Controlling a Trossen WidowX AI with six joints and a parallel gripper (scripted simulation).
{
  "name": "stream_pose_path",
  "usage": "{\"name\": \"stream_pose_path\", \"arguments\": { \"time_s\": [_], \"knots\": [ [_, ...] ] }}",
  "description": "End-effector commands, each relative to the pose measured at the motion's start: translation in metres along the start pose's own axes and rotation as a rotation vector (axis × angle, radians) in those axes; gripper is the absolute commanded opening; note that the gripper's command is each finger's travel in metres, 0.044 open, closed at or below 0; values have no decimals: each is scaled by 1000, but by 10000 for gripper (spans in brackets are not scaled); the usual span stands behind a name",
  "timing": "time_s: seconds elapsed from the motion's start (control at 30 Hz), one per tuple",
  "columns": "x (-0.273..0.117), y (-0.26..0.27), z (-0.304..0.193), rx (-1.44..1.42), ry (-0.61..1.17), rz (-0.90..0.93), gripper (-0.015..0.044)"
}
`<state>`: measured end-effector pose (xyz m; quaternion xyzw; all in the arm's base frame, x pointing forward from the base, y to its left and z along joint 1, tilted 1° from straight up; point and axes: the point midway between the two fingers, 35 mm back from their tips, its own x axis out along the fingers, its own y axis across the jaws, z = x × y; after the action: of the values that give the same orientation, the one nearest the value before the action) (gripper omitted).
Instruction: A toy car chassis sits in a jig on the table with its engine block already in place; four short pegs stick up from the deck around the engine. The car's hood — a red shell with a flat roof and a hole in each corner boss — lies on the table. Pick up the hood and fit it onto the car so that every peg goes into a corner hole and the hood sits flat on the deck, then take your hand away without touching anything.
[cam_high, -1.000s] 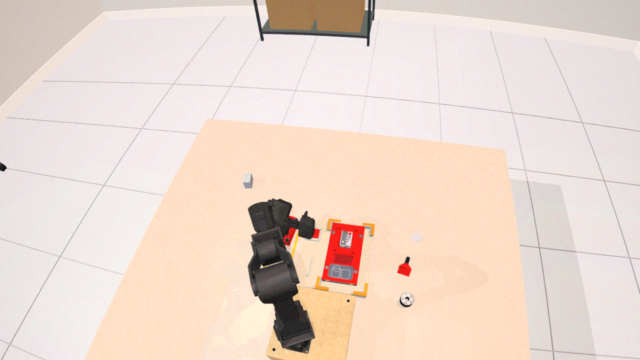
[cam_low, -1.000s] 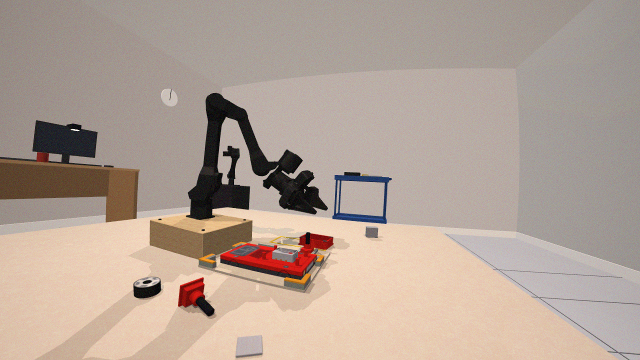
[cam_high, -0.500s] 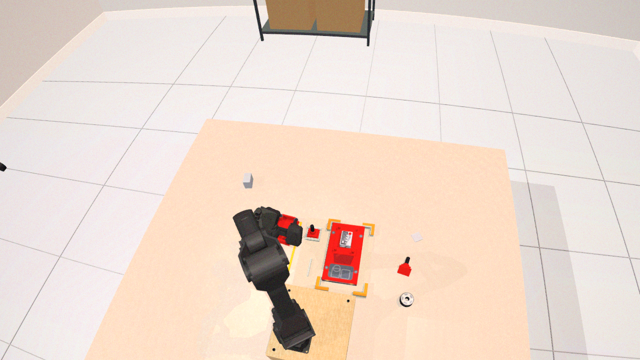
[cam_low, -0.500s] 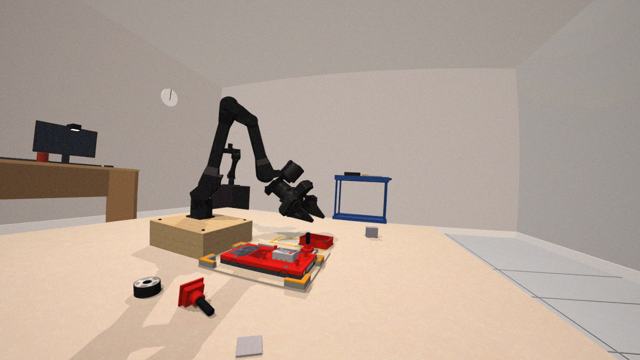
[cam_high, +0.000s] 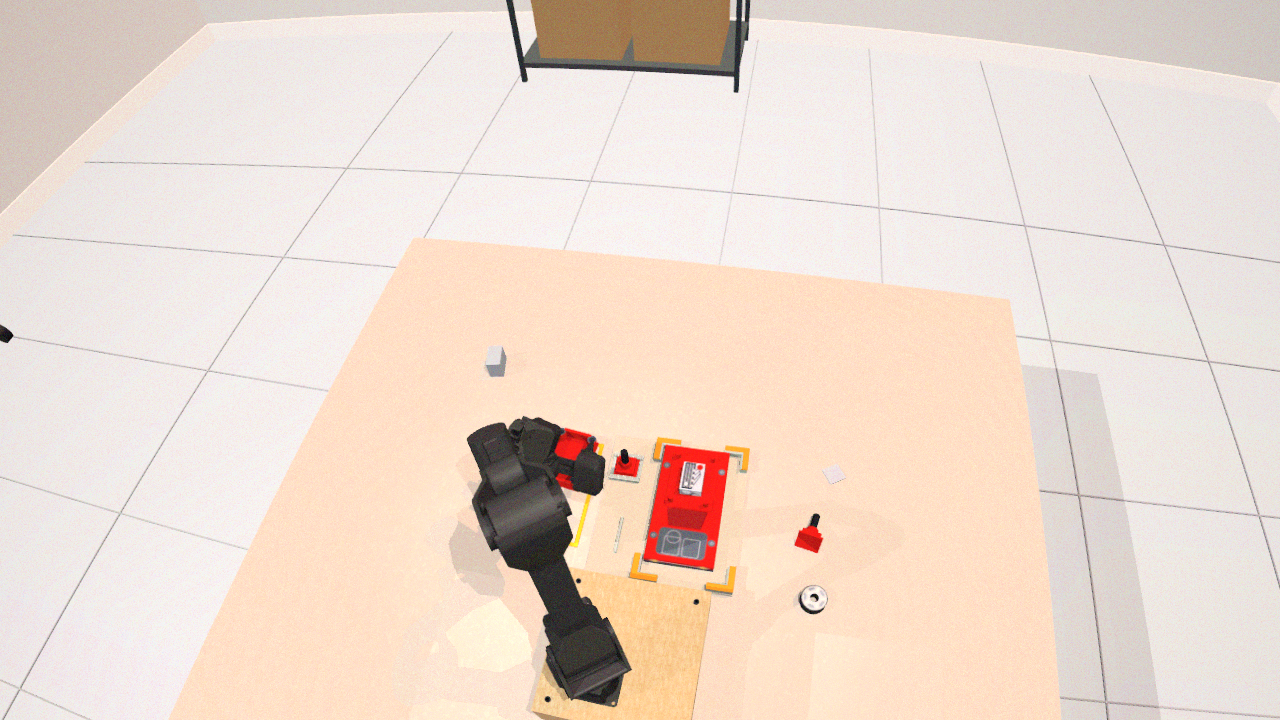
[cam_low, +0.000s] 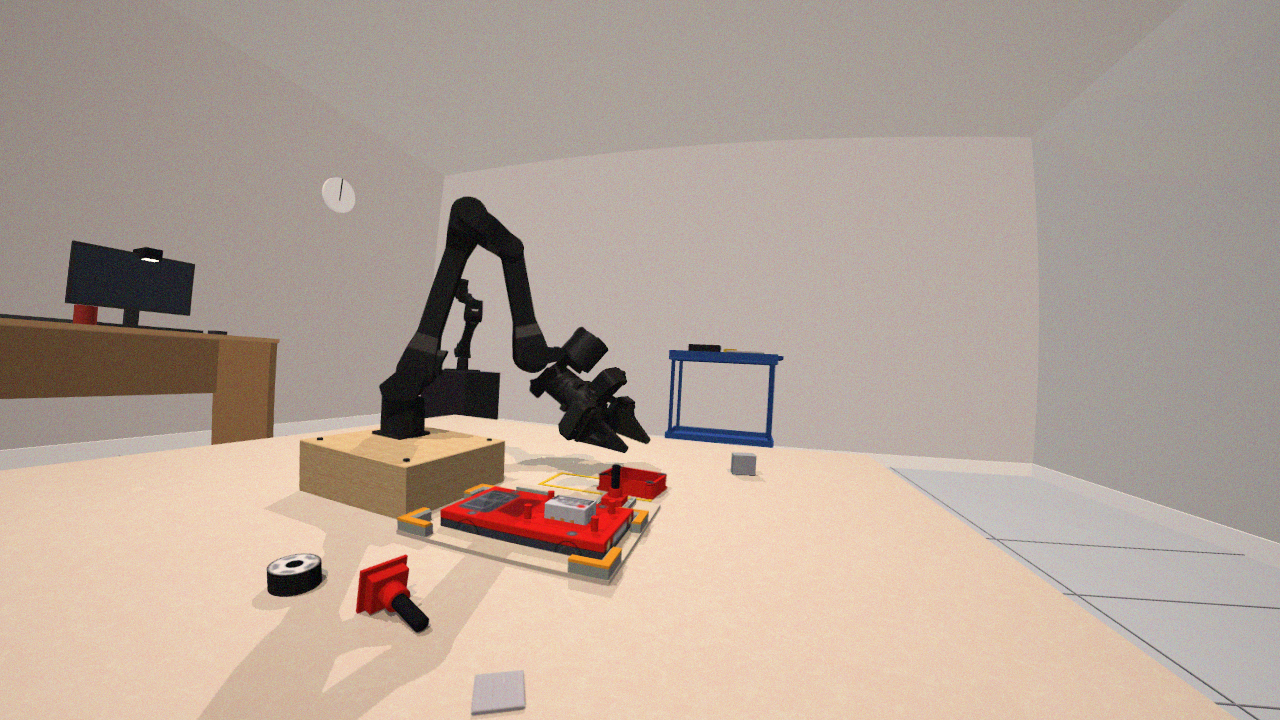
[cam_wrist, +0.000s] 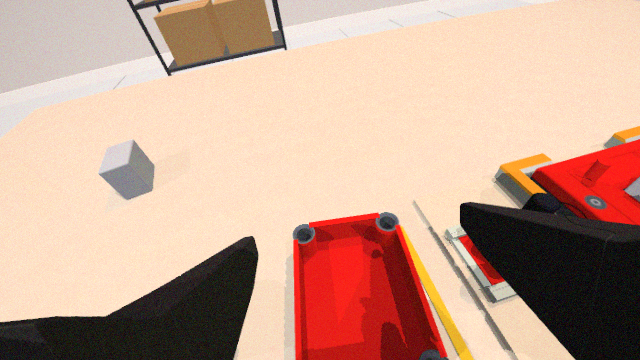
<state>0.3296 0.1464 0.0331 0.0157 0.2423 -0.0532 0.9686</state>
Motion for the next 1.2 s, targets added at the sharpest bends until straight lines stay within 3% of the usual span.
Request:
{"name": "stream_pose_path", "arguments": {
  "time_s": [0.0,1.17],
  "knots": [
    [2,-1,-5,1,2,-5,440],
    [15,2,-29,8,-5,-2,440]
  ]
}}
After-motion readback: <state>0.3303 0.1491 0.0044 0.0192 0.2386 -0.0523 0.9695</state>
